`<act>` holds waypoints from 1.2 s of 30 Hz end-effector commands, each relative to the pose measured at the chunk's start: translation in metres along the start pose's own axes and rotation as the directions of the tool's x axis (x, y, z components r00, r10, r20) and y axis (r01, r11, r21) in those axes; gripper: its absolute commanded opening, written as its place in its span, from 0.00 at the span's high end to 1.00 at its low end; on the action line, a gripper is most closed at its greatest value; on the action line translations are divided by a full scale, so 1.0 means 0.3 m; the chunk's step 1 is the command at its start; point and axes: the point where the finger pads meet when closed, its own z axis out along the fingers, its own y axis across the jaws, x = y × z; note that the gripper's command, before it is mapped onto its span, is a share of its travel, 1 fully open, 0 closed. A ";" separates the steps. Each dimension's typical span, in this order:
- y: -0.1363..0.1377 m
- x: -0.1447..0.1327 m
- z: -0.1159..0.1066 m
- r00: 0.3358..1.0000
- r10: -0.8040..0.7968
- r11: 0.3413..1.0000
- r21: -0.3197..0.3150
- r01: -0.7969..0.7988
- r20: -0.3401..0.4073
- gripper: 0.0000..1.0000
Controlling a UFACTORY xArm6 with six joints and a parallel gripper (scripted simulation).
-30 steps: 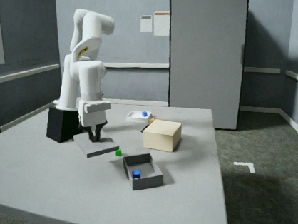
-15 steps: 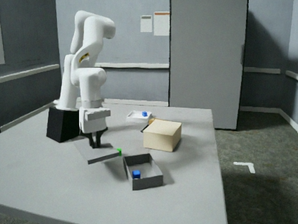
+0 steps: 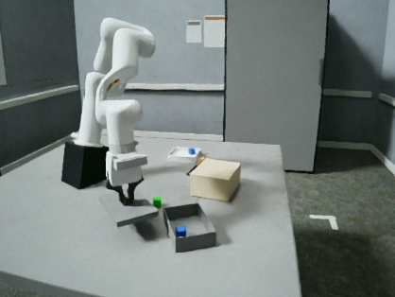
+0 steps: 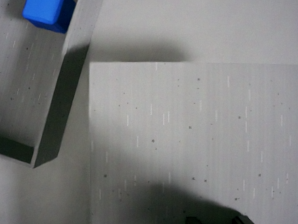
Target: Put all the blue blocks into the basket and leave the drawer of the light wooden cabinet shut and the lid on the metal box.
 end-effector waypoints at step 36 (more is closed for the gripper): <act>0.003 0.009 0.178 1.000 -0.001 1.000 0.000 0.001 -0.006 1.00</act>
